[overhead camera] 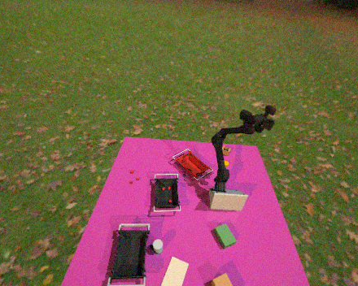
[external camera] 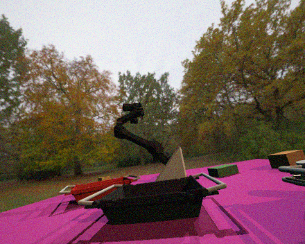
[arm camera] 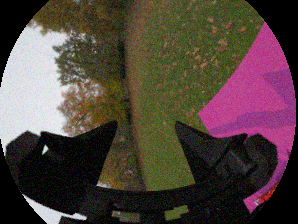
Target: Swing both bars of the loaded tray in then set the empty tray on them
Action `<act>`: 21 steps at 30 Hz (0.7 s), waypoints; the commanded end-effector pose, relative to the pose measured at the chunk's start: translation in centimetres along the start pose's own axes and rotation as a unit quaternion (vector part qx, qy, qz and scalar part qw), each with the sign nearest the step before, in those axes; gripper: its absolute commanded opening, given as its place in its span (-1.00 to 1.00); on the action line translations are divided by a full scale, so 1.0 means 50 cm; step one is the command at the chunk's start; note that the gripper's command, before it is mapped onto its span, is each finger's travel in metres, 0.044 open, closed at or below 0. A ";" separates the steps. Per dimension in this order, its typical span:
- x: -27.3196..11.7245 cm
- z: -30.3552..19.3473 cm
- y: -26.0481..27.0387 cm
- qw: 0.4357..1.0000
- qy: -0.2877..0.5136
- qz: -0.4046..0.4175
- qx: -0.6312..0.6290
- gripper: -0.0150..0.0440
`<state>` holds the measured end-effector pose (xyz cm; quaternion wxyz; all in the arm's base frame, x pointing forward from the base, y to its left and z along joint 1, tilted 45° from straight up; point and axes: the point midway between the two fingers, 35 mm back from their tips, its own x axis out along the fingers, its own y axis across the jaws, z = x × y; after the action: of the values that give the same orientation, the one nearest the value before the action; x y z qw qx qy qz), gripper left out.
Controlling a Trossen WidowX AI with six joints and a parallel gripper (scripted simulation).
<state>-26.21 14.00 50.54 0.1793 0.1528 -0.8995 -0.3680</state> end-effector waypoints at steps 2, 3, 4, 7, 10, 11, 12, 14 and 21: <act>0.000 0.000 0.000 1.000 0.000 0.000 0.000 0.69; 0.000 0.000 0.000 1.000 0.000 0.000 0.000 0.60; 0.000 0.000 0.000 1.000 0.000 0.000 0.000 0.51; 0.000 0.000 0.000 1.000 0.000 0.000 0.000 0.24; -0.018 0.008 0.015 1.000 -0.013 0.022 0.018 -0.03; -0.030 0.015 0.026 0.999 -0.020 0.037 0.032 -0.11; -0.041 0.023 0.038 0.997 -0.027 0.052 0.049 -0.20; -0.061 0.041 0.062 0.992 -0.039 0.083 0.085 -0.21; -0.170 0.117 0.154 0.945 -0.071 0.222 0.228 -0.21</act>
<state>-23.33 22.98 50.82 0.1538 0.0054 -0.9720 -0.1775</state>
